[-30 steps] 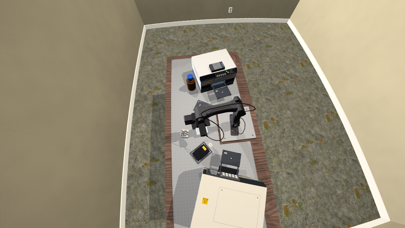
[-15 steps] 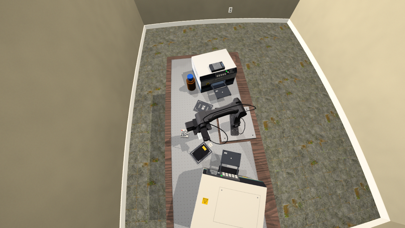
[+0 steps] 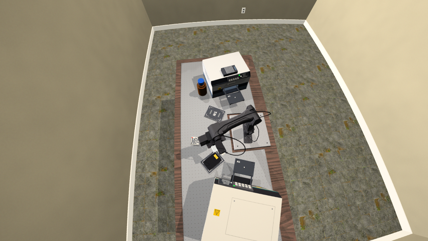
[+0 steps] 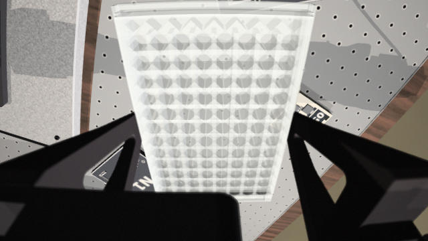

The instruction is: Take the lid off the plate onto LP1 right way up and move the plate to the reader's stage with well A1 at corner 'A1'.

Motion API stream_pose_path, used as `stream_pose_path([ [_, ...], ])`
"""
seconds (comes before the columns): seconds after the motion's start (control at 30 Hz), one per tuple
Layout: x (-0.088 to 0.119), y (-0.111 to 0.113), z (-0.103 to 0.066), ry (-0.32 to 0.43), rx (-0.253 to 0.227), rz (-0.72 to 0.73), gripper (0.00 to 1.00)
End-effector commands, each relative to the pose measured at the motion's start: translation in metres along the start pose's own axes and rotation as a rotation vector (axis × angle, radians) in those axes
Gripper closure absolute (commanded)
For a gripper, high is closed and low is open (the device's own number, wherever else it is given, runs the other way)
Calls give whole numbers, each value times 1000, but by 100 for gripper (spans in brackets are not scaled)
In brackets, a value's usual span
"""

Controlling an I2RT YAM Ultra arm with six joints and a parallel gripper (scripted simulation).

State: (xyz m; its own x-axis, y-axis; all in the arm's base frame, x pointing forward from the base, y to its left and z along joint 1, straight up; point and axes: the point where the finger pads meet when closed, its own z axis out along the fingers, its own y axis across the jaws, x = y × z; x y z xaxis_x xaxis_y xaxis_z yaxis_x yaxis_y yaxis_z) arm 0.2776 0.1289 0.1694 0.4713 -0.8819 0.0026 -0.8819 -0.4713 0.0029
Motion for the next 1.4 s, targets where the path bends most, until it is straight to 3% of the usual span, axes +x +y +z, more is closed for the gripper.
stream_pose_path([
  [0.0, -11, -4, -8, -4, 12, -9, 14],
  [1.13, -91, 5, -8, -4, 7, -268, 14],
  [1.37, -104, 10, -14, -7, 28, -340, 14],
])
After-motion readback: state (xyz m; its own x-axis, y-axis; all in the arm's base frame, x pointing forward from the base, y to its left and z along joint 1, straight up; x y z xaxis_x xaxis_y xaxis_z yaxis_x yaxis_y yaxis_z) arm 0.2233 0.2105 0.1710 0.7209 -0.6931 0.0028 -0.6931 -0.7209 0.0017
